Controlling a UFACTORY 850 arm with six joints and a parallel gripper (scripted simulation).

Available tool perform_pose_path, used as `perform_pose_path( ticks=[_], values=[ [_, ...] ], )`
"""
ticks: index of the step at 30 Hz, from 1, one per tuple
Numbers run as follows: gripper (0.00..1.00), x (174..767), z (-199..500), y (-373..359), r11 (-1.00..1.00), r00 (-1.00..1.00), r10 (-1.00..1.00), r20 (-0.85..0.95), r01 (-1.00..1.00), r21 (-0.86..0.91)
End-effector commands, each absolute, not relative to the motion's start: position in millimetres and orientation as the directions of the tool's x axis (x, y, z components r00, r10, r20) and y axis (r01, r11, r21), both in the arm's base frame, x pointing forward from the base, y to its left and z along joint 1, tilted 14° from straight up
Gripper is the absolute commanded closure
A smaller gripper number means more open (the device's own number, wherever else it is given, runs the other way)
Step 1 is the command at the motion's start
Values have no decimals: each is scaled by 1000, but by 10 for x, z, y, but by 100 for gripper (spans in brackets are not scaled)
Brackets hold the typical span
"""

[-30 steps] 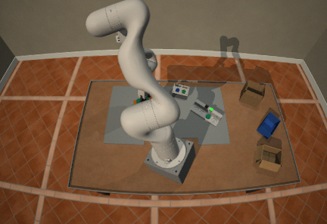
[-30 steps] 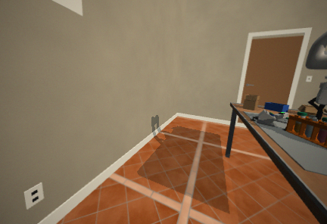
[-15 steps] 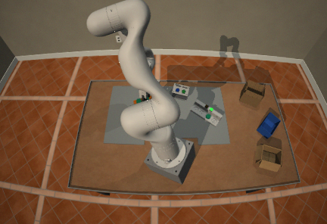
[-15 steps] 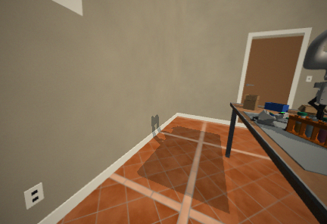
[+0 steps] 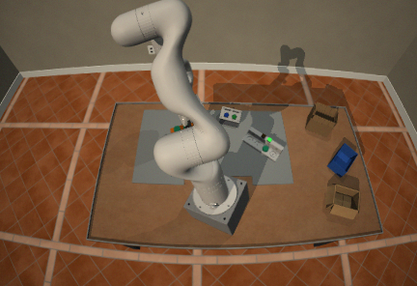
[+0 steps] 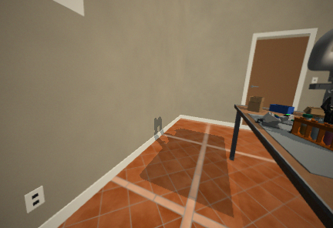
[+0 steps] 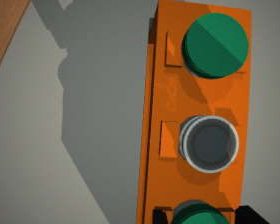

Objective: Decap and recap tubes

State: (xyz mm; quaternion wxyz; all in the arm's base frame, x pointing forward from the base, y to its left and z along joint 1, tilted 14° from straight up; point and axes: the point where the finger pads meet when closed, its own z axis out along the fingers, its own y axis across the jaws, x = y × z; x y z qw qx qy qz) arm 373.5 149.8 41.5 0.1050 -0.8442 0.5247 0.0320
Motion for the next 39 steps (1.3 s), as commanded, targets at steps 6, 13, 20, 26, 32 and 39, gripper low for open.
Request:
perform_pose_path(
  ticks=[6, 13, 20, 26, 32, 39],
  values=[
    [54, 3740, 418, 1499, -770, 800, -598, -53, -591, -238],
    [54, 3739, 417, 1499, -891, 918, -397, 6, -384, -244],
    [54, 3739, 417, 1499, -891, 918, -397, 6, -384, -244],
    [100, 3739, 417, 1499, -891, 918, -397, 6, -384, -244],
    [100, 3739, 417, 1499, -891, 918, -397, 6, -384, -244],
    [100, 3739, 416, 1499, -846, 875, -484, -19, -474, -244]
  ],
)
